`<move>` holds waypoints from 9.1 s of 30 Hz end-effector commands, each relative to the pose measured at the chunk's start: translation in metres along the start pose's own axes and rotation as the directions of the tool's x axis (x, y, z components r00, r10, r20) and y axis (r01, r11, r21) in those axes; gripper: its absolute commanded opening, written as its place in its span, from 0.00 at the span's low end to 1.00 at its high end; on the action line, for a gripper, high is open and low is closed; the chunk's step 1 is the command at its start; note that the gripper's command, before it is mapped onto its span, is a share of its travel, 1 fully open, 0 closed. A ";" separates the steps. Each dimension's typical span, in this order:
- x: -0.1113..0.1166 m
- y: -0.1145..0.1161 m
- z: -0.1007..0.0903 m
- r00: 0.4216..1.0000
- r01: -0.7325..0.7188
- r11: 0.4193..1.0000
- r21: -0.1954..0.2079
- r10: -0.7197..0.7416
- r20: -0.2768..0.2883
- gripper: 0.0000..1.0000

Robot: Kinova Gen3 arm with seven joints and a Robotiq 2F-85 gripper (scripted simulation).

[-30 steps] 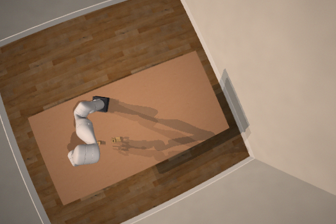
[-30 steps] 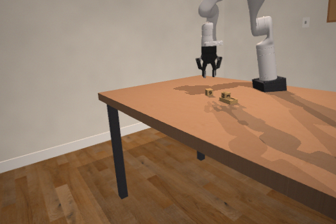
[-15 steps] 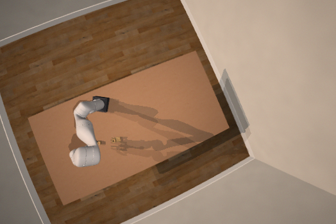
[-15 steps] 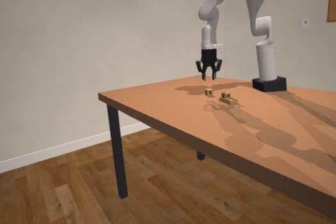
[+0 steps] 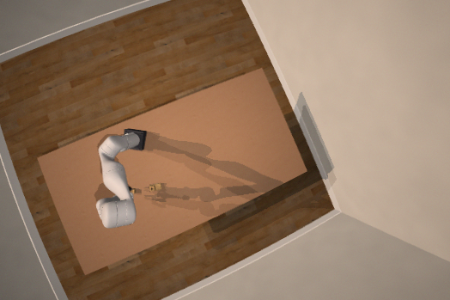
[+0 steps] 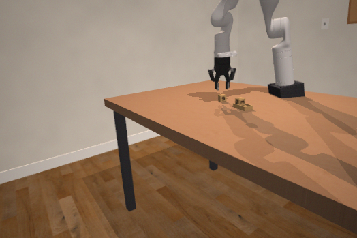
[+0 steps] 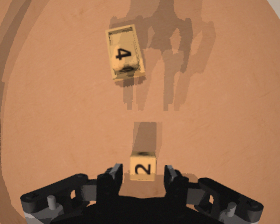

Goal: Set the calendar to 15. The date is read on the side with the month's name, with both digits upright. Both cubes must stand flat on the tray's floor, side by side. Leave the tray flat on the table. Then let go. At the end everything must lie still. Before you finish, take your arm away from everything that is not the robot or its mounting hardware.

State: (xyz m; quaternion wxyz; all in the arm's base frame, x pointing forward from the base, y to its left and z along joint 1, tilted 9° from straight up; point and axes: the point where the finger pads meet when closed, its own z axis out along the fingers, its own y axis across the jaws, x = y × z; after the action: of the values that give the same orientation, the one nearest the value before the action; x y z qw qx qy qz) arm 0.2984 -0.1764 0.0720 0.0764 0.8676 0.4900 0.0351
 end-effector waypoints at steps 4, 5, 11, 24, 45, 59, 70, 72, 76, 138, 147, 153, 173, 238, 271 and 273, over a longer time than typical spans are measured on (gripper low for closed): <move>-0.004 -0.001 0.007 1.000 -0.007 1.000 0.003 0.007 0.005 0.48; -0.004 -0.001 0.008 1.000 -0.007 1.000 0.003 0.007 0.005 0.48; -0.004 -0.001 0.013 1.000 -0.007 1.000 0.003 0.007 0.005 0.48; -0.004 -0.001 0.015 1.000 -0.007 1.000 0.003 0.007 0.005 0.48; -0.004 -0.001 0.015 1.000 -0.007 1.000 0.003 0.007 0.005 0.48; -0.004 -0.001 0.015 1.000 -0.007 1.000 0.003 0.007 0.005 0.48; -0.004 -0.001 0.005 1.000 -0.007 1.000 0.003 0.007 0.005 0.48; -0.004 -0.001 0.000 1.000 -0.007 1.000 0.003 0.007 0.005 0.48; -0.004 -0.001 -0.012 1.000 -0.007 1.000 0.003 0.007 0.005 0.48; 0.000 -0.002 -0.021 0.947 -0.009 1.000 0.014 0.004 0.321 0.48; 0.002 -0.002 -0.021 0.889 -0.009 1.000 0.012 0.002 0.458 0.48; 0.002 -0.001 -0.022 0.870 -0.008 1.000 0.006 0.004 0.494 0.48; 0.004 -0.001 -0.020 0.794 -0.008 1.000 0.012 -0.001 0.608 0.48; 0.005 -0.001 0.017 0.704 -0.007 1.000 0.003 0.003 0.710 0.48; 0.005 -0.001 0.050 0.704 -0.007 1.000 0.003 0.003 0.710 0.48; 0.005 -0.001 0.050 0.704 -0.007 1.000 0.003 0.003 0.710 0.48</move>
State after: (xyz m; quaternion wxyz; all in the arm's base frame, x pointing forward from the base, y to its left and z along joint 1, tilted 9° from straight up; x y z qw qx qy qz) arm 0.3065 -0.1768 0.0225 0.2564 0.8157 0.4208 -0.3030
